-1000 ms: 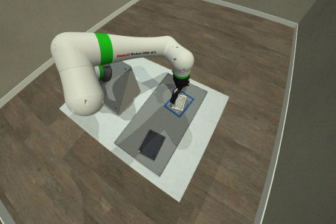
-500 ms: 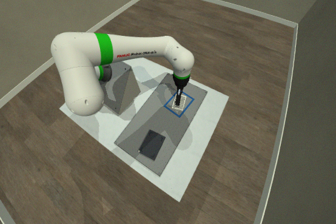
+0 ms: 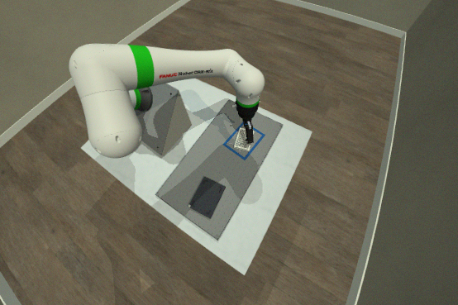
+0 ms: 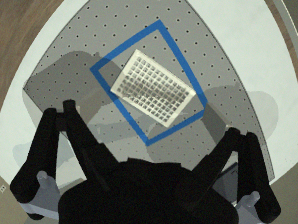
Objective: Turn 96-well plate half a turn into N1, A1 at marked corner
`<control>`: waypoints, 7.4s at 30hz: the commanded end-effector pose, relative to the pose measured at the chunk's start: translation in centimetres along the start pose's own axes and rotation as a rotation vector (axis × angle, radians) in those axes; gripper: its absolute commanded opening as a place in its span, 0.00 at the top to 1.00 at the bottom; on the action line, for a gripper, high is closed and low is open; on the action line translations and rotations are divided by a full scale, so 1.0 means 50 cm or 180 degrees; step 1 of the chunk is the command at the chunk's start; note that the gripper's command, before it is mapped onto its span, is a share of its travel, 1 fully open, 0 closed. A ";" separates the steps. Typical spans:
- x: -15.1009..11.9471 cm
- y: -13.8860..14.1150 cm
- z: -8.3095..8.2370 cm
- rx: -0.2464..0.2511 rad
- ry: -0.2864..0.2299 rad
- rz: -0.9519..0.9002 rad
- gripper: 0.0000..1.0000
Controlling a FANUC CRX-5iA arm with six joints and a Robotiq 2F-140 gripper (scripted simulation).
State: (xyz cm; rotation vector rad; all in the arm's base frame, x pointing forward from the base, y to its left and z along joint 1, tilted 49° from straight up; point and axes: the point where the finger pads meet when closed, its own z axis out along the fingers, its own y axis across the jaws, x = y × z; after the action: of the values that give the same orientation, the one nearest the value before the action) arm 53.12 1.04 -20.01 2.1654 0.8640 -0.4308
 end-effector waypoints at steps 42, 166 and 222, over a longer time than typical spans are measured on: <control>0.001 0.000 -0.001 0.0020 0.0001 -0.3446 0.00; 0.000 -0.001 0.101 0.0020 0.0001 -0.3446 1.00; -0.013 0.015 -0.001 0.0020 0.0000 -0.3127 1.00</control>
State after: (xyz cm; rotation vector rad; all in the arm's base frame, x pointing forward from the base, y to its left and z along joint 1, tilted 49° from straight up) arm 53.14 0.90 -19.81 1.5384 1.9701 -0.9223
